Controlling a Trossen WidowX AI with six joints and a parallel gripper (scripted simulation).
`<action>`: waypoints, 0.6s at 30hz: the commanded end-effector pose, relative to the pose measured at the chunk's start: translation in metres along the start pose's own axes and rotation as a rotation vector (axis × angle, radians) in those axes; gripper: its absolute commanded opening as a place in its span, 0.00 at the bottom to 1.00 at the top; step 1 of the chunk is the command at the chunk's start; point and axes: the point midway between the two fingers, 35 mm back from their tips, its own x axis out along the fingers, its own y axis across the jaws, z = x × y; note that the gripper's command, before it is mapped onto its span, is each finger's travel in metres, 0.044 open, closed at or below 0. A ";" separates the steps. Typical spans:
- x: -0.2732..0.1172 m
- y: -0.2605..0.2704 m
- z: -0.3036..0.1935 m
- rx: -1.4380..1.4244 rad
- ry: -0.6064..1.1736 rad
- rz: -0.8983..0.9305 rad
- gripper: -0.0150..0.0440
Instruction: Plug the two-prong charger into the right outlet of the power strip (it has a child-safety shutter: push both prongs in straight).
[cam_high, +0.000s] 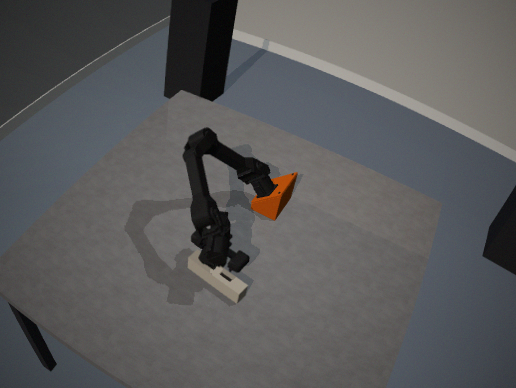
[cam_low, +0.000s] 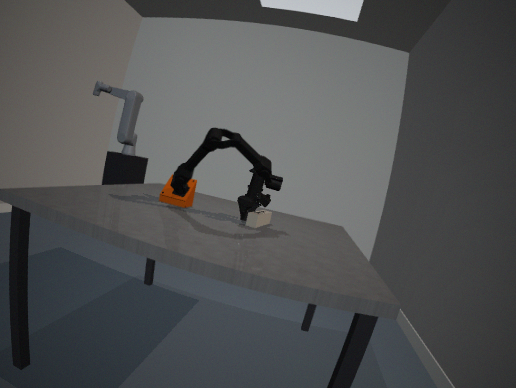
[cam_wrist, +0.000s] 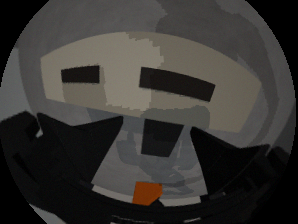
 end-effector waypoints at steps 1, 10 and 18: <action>0.000 0.000 -0.001 0.007 -0.007 -0.001 1.00; 0.000 0.000 -0.003 0.010 -0.012 -0.002 1.00; 0.000 0.000 -0.005 0.013 -0.018 -0.003 1.00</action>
